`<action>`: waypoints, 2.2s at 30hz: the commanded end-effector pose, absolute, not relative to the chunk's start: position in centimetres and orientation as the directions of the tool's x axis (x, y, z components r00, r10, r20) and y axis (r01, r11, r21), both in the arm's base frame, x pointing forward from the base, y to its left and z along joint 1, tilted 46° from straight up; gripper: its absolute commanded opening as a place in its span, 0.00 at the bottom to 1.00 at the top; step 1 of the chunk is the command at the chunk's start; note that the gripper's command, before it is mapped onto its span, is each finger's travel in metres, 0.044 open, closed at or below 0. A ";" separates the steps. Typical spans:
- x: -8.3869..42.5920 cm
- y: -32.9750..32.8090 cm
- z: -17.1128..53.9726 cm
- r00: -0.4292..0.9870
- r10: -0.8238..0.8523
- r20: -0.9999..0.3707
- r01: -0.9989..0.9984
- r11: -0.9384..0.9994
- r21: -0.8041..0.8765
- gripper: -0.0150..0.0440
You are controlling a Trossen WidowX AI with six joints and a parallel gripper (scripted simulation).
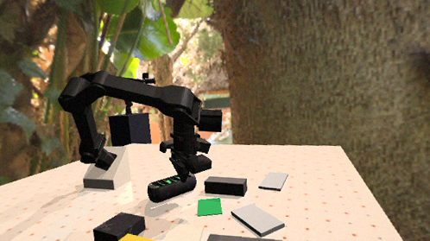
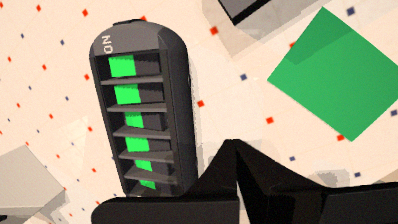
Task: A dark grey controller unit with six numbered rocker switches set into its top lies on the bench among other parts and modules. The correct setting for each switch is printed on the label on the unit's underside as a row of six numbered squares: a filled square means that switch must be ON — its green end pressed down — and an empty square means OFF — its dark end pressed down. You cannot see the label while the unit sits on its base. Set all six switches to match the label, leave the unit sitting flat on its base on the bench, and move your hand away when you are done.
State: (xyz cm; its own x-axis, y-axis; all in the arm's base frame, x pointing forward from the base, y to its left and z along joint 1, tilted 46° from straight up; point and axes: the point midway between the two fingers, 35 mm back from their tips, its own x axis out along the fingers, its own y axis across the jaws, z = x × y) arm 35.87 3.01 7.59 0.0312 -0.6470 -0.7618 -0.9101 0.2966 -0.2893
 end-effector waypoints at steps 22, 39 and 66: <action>32.8 5.9 8.7 0.187 -0.690 -0.700 -0.892 0.180 -0.416 0.43; 32.4 7.1 10.0 0.187 -0.690 -0.699 -0.891 0.180 -0.416 0.39; 32.4 7.1 10.1 0.191 -0.691 -0.697 -0.892 0.174 -0.417 0.74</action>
State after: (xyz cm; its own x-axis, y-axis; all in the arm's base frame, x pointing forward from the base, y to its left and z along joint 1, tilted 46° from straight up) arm 32.42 7.10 10.06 0.1907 -0.6908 -0.6975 -0.8920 0.1747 -0.4169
